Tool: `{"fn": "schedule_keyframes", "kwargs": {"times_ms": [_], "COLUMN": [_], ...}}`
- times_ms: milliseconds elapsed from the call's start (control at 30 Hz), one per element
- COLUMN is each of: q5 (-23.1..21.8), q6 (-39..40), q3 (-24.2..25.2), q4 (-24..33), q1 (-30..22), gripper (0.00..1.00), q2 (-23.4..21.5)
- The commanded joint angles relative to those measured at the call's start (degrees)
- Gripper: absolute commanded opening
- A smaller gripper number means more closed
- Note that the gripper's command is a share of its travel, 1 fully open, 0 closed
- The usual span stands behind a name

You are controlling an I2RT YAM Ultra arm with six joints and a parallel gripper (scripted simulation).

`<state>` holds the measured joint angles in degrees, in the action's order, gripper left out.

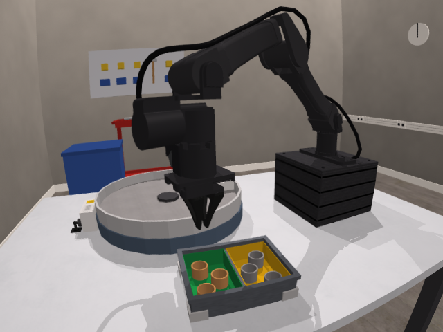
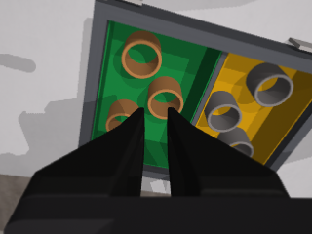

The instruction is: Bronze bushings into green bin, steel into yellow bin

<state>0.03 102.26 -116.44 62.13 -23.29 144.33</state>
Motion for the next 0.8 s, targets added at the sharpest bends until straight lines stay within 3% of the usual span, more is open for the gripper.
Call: {"fn": "schedule_keyframes", "kwargs": {"times_ms": [0,167,200,400,600,767], "q5": [0.2,0.2,0.2,0.2,0.2,0.3], "q6": [0.4,0.4,0.4,0.4,0.4,0.4], "q3": [-1.7,-1.7,-1.7,-3.4,-10.6,-15.9], "q4": [0.9,0.9,0.9,3.9,13.0,17.7], "q1": [-0.6,-0.6,-0.6,-0.6,-0.6,-0.6], "gripper": [0.13,0.13,1.0,1.0,1.0,1.0], "q2": [-2.1,-2.1,-2.1,-3.5,-5.8,-2.9]}}
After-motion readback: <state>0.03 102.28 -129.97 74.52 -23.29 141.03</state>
